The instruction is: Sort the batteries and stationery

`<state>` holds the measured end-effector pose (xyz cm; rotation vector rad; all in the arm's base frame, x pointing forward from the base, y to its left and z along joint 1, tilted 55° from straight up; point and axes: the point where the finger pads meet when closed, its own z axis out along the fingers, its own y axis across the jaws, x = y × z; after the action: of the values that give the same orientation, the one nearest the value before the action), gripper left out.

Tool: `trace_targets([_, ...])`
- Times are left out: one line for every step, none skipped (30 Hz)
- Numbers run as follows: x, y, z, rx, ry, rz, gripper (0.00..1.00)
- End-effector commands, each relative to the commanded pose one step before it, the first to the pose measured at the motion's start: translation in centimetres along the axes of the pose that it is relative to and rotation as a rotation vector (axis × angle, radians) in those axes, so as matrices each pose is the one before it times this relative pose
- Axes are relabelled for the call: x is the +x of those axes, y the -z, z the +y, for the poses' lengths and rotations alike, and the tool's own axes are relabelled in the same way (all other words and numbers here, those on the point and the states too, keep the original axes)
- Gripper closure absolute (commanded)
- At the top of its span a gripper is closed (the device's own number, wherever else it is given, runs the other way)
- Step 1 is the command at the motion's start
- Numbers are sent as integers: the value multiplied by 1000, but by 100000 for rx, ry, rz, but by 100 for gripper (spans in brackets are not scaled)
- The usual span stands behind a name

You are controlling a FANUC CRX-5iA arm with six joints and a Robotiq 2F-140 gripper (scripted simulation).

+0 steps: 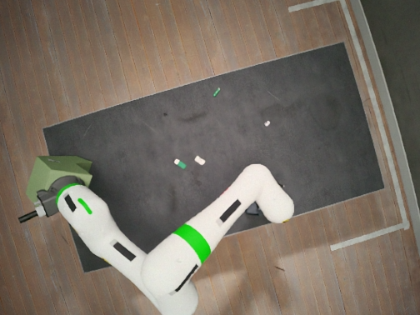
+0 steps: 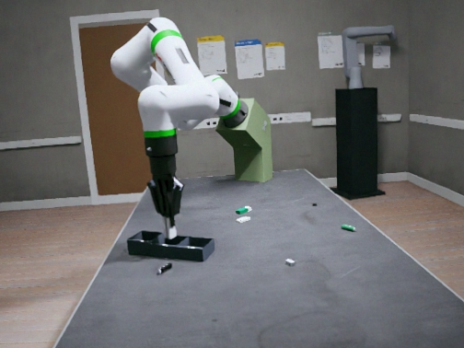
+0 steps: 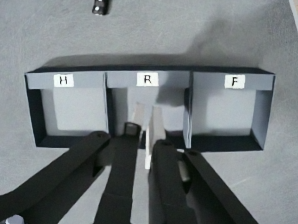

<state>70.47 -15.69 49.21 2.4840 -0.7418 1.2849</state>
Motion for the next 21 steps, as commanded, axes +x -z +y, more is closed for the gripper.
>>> trace_targets([13,1545,-14,2,5,44,85])
trace_targets([0,400,0,0,0,0,85])
trace_targets([0,0,0,0,0,0,85])
trace_targets([0,0,0,0,0,0,85])
trace_targets([0,400,0,0,0,0,85])
trace_targets([0,340,0,0,0,0,85])
trace_targets([0,0,0,0,0,0,85])
trace_targets([0,0,0,0,0,0,85])
trace_targets([0,0,0,0,0,0,85])
trace_targets([0,0,0,0,0,0,85])
trace_targets([-110,0,-488,0,0,0,85])
trace_targets([-110,0,-488,0,0,0,85])
trace_targets([-110,0,-488,0,0,0,85])
trace_targets([-110,0,-488,0,0,0,85])
trace_targets([-110,0,-488,0,0,0,85])
trace_targets([-110,0,-488,0,0,0,85])
trace_targets([-110,0,-488,0,0,0,85])
trace_targets([-110,0,-488,0,0,0,85])
trace_targets([-110,0,-488,0,0,0,85])
trace_targets([0,0,0,0,0,0,85])
trace_targets([0,0,0,0,0,0,85])
